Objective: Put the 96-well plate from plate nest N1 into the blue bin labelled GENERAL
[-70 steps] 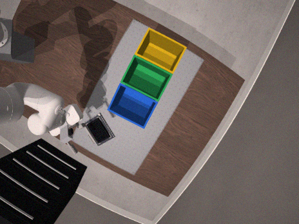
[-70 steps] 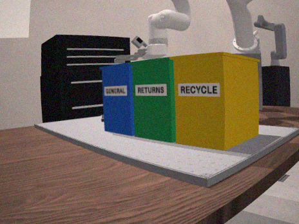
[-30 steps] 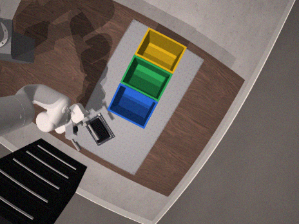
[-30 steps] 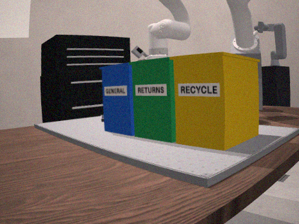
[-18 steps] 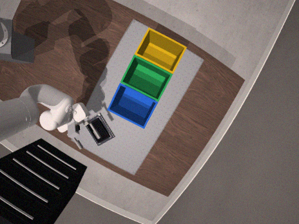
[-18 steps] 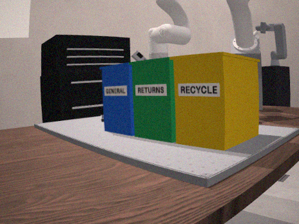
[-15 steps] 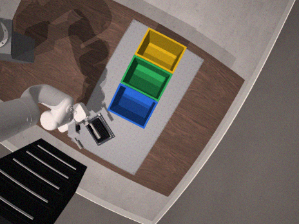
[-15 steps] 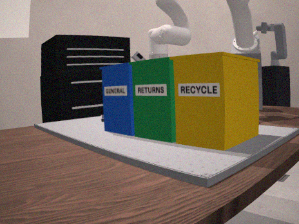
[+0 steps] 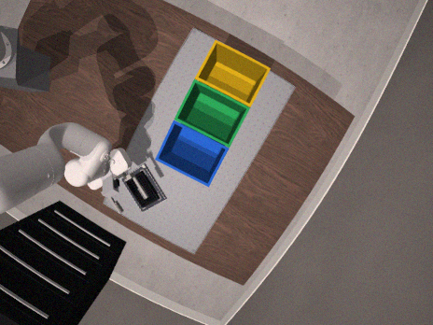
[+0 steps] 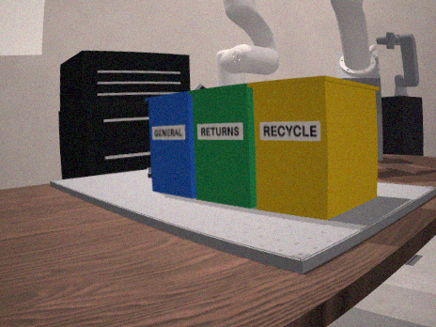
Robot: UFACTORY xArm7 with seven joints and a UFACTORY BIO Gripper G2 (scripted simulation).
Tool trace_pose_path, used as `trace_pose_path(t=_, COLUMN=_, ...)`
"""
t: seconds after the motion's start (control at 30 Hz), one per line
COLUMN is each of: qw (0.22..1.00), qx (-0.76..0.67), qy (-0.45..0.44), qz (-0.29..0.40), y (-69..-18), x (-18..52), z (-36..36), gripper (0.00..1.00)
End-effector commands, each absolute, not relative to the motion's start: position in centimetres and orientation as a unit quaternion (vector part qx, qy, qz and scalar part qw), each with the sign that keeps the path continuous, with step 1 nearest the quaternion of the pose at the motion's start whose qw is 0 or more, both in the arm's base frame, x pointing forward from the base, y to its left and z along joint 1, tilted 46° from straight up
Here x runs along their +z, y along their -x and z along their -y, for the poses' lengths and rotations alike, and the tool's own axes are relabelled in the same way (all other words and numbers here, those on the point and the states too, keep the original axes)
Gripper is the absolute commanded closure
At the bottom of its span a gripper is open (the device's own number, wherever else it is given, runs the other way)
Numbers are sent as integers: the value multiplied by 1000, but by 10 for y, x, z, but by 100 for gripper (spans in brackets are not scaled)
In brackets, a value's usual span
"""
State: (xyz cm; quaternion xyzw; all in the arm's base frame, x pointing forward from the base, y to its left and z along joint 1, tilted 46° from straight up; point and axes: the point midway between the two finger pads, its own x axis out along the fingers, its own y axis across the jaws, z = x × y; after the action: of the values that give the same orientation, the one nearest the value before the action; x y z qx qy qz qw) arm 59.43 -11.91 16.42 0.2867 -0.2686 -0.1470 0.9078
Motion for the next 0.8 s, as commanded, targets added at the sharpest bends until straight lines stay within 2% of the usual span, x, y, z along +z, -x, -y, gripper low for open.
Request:
trace_pose_path(t=0.0, qw=908, qx=-148, qy=-286, qz=270, y=-598, x=161, z=118, gripper=63)
trace_pose_path(t=0.77, qw=907, qx=-148, qy=-286, qz=270, y=-618, x=137, z=102, gripper=63)
